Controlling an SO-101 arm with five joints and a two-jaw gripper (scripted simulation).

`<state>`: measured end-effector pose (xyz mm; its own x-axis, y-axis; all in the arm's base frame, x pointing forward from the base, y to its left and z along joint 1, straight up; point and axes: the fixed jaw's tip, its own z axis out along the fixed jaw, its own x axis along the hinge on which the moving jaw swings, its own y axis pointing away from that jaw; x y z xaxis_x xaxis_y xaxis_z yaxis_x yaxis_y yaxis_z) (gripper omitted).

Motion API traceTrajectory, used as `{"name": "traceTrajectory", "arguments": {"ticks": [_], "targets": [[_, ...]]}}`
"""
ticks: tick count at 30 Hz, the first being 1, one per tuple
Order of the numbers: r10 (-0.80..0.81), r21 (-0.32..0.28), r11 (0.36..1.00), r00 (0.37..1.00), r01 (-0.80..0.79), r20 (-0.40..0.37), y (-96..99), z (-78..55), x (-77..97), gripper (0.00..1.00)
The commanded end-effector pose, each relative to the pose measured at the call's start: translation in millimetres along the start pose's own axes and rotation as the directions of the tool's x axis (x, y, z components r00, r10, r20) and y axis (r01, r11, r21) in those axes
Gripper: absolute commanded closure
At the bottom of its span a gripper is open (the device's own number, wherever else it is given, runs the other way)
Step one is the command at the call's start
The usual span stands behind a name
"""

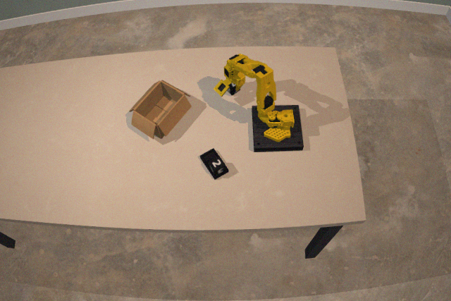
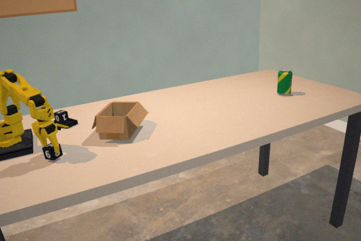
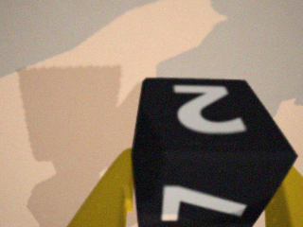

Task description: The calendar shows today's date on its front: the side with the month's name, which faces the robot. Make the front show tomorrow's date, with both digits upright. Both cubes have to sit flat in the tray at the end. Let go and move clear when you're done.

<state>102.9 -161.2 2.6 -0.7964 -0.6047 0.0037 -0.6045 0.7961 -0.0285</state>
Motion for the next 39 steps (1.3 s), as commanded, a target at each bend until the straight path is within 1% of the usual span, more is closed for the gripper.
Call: {"name": "traceTrajectory", "arguments": {"ticks": [1,13,20,23,28,30,39], "targets": [[0.001,-0.023,1.0,1.0,-0.001,0.003,4.6,4.7,1.2,1.0],[0.001,-0.023,1.0,1.0,-0.001,0.003,4.8,9.9,1.2,1.0],[0.001,-0.023,1.0,1.0,-0.001,0.003,4.8,10.2,1.2,1.0],[0.001,-0.023,1.0,1.0,-0.001,0.003,4.8,10.2,1.2,0.95],[0.001,-0.023,1.0,1.0,-0.001,0.003,4.8,10.2,1.2,0.81],[0.001,-0.023,1.0,1.0,-0.001,0.003,4.8,10.2,1.2,0.77],[0.001,-0.023,1.0,1.0,-0.001,0.003,4.8,10.2,1.2,0.76]]}}
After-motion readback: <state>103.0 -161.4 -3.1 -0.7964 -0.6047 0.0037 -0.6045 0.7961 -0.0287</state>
